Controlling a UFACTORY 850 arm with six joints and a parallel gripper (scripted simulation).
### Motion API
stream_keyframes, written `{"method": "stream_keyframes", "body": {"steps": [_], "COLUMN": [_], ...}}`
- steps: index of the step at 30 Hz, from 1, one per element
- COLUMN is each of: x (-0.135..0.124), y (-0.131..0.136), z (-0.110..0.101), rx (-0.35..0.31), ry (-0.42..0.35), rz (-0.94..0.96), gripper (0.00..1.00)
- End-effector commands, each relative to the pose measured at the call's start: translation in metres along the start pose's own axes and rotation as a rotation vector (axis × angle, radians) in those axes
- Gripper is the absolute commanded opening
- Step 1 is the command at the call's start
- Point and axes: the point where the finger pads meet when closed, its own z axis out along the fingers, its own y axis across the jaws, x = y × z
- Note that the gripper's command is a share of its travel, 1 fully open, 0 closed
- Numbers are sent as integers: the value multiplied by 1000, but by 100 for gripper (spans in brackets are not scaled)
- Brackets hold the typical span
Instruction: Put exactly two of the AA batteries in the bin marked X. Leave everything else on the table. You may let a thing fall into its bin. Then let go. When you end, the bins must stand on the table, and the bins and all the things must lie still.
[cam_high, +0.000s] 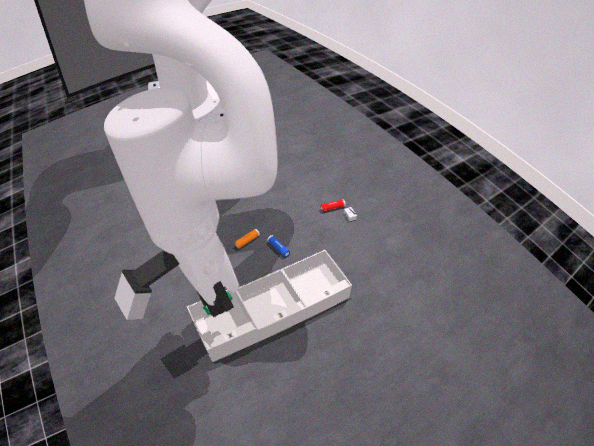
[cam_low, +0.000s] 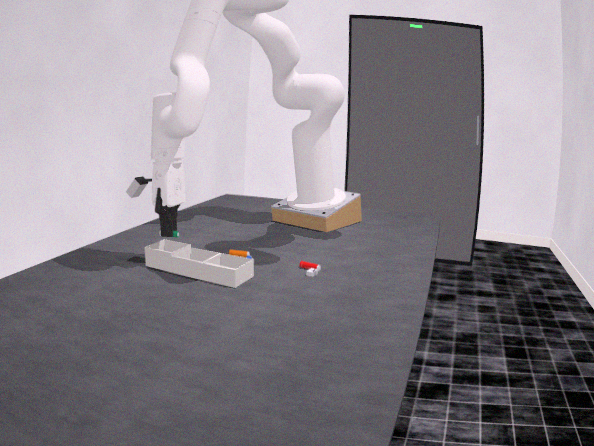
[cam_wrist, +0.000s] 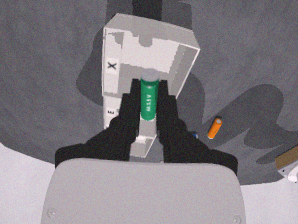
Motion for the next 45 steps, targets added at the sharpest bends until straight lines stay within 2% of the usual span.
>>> {"method": "stream_keyframes", "body": {"steps": [1, 23, 45], "x": [0, 0, 2], "y": [-1, -1, 1], "z": [-1, -1, 39], "rx": [-34, -42, -42], "ry": [42, 51, 51], "rz": [147, 179, 179], "gripper": [0, 0, 0]}}
